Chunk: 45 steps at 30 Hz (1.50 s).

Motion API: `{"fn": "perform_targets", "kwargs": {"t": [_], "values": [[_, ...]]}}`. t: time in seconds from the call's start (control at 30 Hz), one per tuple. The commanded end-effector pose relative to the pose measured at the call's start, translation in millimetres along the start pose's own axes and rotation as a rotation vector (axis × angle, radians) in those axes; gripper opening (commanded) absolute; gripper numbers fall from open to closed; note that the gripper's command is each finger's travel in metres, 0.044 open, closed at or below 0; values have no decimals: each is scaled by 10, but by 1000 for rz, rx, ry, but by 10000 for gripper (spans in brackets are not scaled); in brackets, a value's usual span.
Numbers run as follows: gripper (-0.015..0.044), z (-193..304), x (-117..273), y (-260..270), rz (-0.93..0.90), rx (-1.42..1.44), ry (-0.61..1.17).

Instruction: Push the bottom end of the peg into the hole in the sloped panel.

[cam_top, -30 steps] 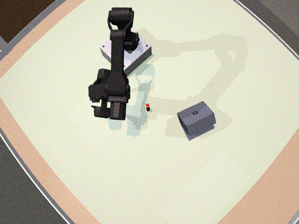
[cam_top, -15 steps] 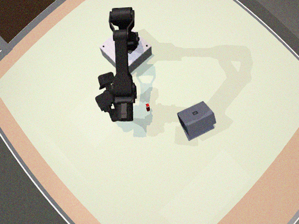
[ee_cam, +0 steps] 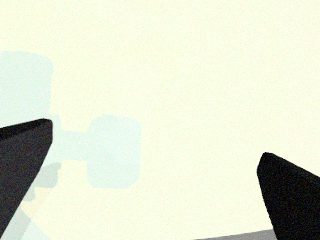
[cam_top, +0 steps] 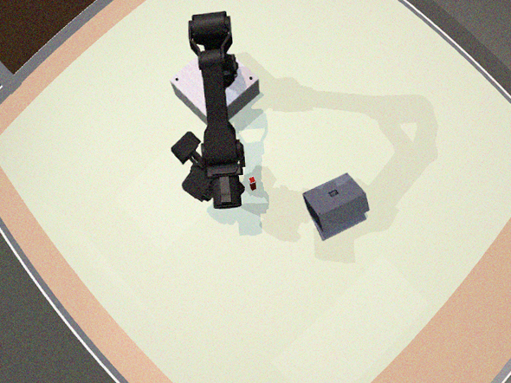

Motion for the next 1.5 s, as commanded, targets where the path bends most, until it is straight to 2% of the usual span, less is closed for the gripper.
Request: {"fn": "perform_targets", "kwargs": {"t": [0.0, 1.13, 1.47], "values": [[440, 83, 34, 76, -42, 124, 34], [440, 801, 377, 502, -432, 1086, 159], [440, 820, 371, 514, -441, 1104, 159]]}}
Point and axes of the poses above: the point midway between the two fingers, 35 mm back from their tips, its own x axis back along the fingers, its own y axis across the jaws, z = x × y, the point moved 3 cm from there along x, back along the fingers, and after that the axes turned 15 degrees about -x, right-handed, at the moved point
